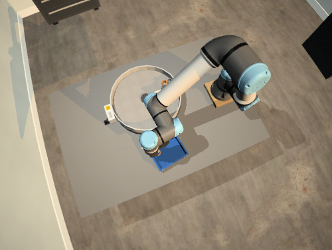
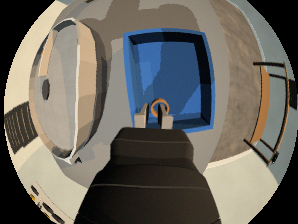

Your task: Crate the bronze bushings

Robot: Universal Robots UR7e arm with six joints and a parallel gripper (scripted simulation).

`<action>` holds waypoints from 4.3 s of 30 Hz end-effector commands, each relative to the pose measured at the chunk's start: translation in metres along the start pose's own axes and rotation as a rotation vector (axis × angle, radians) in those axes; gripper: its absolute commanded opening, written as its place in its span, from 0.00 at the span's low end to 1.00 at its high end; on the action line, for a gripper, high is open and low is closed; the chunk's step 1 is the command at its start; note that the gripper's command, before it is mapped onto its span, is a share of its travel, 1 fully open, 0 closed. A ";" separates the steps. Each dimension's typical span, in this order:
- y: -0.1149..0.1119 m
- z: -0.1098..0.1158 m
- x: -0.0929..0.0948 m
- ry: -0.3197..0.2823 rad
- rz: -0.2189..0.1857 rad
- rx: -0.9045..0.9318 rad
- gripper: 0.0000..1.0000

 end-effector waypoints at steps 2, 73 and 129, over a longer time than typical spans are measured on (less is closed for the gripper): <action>0.000 0.000 -0.001 -0.002 0.000 0.000 0.42; 0.000 0.000 -0.109 -0.004 0.000 0.000 0.42; -0.083 -0.064 -0.104 -0.003 0.000 0.000 0.40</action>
Point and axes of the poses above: the point where the finger pads meet when closed, its own x axis out along the fingers, its own y axis across the jaws, z = x × y, the point moved 6 cm from there along -x, back along the fingers, and after that the axes turned 10 degrees about -x, right-handed, at the moved point
